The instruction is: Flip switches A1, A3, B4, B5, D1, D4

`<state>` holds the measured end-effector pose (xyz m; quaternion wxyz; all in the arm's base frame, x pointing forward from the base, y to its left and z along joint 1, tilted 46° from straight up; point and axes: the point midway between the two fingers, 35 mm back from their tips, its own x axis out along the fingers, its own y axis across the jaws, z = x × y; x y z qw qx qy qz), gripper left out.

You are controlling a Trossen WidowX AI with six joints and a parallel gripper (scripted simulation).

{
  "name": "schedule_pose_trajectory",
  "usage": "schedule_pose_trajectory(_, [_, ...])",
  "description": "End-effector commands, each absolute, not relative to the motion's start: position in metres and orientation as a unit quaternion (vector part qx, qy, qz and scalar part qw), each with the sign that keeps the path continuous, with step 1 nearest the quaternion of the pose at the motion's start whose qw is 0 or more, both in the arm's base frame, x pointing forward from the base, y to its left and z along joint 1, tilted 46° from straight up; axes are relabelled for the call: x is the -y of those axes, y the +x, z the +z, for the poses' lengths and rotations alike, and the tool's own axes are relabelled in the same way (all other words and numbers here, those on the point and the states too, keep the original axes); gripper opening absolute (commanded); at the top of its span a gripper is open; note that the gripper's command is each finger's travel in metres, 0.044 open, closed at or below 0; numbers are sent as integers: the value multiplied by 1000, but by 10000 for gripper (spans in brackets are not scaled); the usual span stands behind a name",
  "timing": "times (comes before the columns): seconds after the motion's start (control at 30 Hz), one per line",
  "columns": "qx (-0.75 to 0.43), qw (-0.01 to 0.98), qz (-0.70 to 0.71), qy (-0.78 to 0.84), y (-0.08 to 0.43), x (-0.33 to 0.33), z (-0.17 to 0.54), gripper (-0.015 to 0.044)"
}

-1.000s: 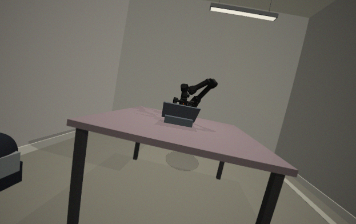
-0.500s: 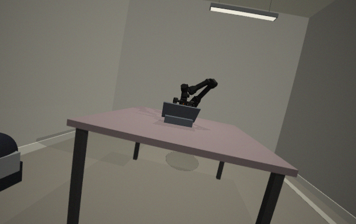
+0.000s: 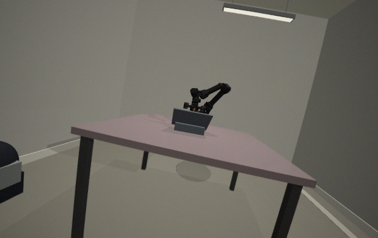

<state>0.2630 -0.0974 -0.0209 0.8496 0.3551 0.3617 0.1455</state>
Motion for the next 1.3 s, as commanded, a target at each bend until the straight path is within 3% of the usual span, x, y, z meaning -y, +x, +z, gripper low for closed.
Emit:
schedule_pose_trajectory(0.0, [-348, 857, 143, 353, 238, 118, 0, 0])
schedule_pose_trajectory(0.53, [-345, 858, 142, 354, 220, 134, -27, 0])
schedule_pose_trajectory(1.27, [-332, 862, 138, 356, 253, 110, -50, 0])
